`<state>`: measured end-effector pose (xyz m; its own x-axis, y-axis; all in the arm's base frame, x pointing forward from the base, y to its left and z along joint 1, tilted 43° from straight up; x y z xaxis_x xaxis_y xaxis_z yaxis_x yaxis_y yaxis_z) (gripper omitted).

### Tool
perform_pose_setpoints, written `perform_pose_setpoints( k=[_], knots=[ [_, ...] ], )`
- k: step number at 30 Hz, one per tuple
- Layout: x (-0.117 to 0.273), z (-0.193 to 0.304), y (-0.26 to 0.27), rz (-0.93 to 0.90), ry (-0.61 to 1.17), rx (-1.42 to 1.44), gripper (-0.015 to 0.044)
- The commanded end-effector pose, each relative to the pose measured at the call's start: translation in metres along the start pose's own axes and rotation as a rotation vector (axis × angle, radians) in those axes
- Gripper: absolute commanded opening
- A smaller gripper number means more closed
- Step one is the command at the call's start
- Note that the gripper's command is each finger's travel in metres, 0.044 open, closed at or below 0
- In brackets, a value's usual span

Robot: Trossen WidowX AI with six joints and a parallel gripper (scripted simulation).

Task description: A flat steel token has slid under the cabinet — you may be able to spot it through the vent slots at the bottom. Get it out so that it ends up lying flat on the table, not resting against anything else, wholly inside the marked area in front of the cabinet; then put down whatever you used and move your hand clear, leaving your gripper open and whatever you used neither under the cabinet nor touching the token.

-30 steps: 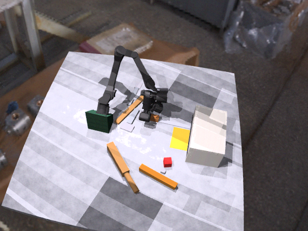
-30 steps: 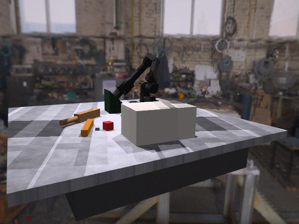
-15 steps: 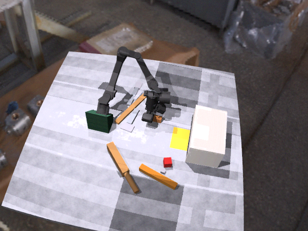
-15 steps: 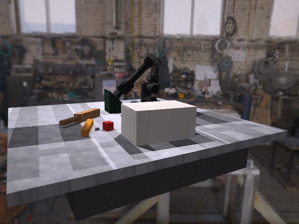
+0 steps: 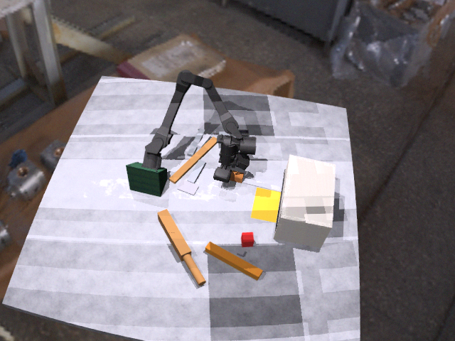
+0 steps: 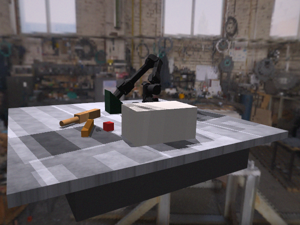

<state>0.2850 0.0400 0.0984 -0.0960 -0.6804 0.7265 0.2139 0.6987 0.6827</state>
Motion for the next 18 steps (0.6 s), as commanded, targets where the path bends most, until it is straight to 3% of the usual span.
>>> perform_pose_setpoints(
  k=[1, 18],
  knots=[
    [0.0, -0.006, 0.001, -0.003, 0.0, 0.006, 0.0],
    [0.001, -0.026, 0.003, -0.003, -0.001, 0.006, 0.0]
  ],
)
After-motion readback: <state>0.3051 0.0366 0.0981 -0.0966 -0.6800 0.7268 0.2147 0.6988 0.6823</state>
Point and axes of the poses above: the point midway between the two fingers, 35 mm back from their tips, its own x axis back along the fingers, its own y axis across the jaws, z = x × y, the point moved 8 cm from there along x, back along the fingers, and after that the axes turned 6 degrees about -x, right-handed, at the moved point
